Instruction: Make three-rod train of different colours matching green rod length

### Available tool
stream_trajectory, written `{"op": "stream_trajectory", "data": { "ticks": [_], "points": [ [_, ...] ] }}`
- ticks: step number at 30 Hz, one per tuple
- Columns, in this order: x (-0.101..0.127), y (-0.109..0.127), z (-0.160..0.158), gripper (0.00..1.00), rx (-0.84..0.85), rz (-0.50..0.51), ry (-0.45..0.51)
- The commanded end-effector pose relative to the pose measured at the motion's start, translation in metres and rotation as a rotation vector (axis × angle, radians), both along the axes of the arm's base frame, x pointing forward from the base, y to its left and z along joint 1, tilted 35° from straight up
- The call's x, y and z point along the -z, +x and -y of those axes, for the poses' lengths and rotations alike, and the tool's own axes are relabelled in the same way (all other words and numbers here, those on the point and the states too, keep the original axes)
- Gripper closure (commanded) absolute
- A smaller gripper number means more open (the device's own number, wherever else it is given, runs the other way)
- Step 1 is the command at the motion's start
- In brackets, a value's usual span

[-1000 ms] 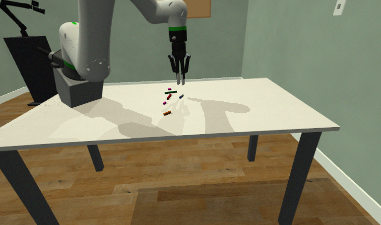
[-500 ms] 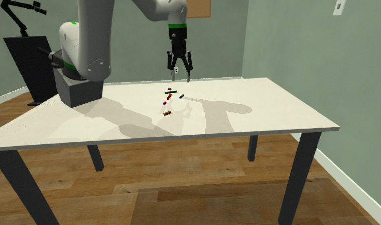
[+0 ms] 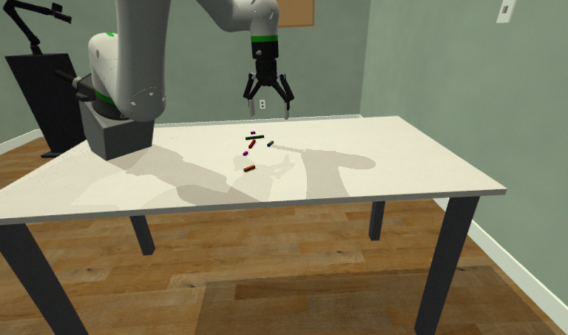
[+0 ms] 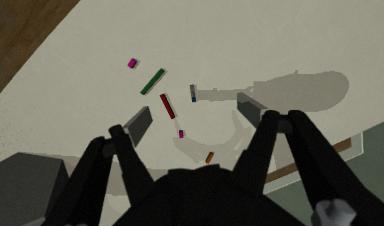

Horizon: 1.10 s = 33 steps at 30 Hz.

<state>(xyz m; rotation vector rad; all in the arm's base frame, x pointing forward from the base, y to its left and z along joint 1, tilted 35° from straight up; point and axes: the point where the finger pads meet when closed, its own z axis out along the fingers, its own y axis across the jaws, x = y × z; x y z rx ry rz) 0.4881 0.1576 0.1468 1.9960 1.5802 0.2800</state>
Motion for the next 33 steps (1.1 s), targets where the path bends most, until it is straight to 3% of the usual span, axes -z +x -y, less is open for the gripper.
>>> {"op": "stream_trajectory", "data": {
  "ticks": [1, 7, 33],
  "points": [
    [0.0, 0.0, 0.0, 0.0, 0.008, 0.003, 0.005],
    [-0.001, 0.0, 0.005, 0.0, 0.065, 0.023, 0.04],
    [-0.013, 0.001, 0.063, 0.0, 0.803, 0.286, 0.487]
  ]
}}
